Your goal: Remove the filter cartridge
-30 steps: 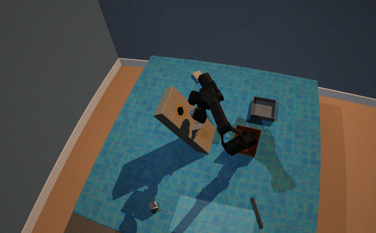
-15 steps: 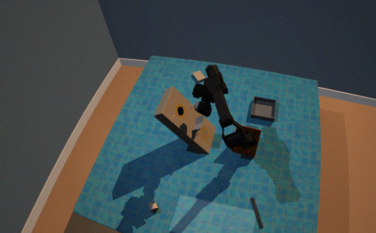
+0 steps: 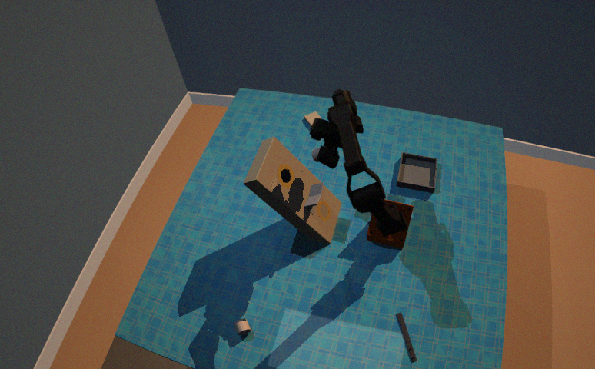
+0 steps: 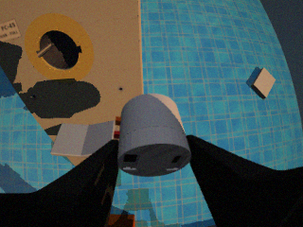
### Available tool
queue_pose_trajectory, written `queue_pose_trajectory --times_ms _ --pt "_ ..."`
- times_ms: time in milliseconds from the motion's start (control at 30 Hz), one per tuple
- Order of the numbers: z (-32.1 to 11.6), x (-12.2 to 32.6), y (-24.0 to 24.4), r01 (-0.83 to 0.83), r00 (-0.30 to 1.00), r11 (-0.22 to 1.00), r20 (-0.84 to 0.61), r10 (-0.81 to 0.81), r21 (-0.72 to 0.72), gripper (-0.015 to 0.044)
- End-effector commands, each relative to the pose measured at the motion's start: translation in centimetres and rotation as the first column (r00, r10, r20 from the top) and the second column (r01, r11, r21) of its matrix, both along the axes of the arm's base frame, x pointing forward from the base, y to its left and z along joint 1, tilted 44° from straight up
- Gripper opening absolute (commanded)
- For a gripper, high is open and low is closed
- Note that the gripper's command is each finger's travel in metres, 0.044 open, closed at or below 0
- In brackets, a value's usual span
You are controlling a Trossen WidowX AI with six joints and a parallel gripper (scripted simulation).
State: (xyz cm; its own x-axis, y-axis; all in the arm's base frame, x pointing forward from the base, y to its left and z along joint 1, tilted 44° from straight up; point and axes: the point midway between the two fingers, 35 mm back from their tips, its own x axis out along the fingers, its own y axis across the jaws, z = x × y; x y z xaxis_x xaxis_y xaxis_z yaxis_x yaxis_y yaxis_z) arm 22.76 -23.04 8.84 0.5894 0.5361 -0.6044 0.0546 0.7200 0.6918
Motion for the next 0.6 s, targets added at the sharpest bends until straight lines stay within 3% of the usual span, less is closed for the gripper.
queue_pose_trajectory --times_ms 0,267,567 --pt "-0.5 -0.7 -0.5 0.039 0.998 0.999 -0.049 -0.039 0.004 0.0000" --pt "-4.7 -5.3 -4.3 0.282 0.908 0.959 -0.322 -0.268 -0.005 0.0000" --pt "-8.9 -11.6 -7.8 0.563 0.644 0.820 -0.566 -0.515 -0.106 0.0000"
